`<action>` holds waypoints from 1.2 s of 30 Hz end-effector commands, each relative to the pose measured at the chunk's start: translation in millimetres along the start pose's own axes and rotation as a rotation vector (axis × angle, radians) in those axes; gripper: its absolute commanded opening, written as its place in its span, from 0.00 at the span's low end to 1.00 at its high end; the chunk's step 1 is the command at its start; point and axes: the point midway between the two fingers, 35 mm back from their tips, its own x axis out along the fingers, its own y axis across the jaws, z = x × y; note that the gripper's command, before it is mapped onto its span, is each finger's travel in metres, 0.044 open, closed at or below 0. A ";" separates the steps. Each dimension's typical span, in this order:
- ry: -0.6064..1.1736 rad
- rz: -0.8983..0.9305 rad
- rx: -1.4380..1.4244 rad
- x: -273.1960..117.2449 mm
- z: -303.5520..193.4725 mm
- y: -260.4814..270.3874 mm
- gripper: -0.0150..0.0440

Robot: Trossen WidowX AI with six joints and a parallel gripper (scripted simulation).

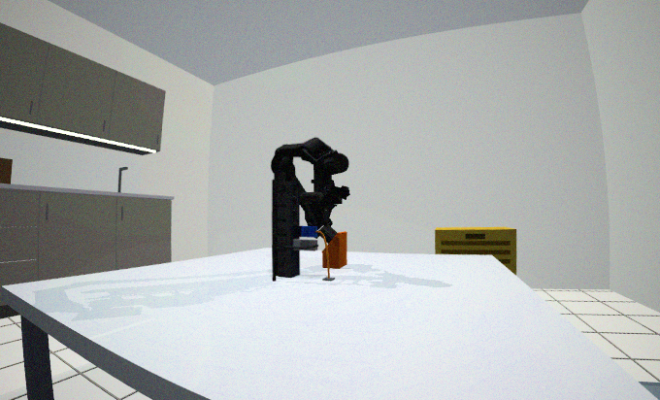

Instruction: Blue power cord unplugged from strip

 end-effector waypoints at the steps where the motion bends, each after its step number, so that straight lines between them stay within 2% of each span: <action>1: 0.003 -0.001 -0.004 0.2 -8.7 -0.5 0.53; 18: 0.005 0.000 -0.004 0.5 -36.1 0.3 0.53; 36: 0.005 0.000 -0.004 12.5 -37.2 0.3 0.53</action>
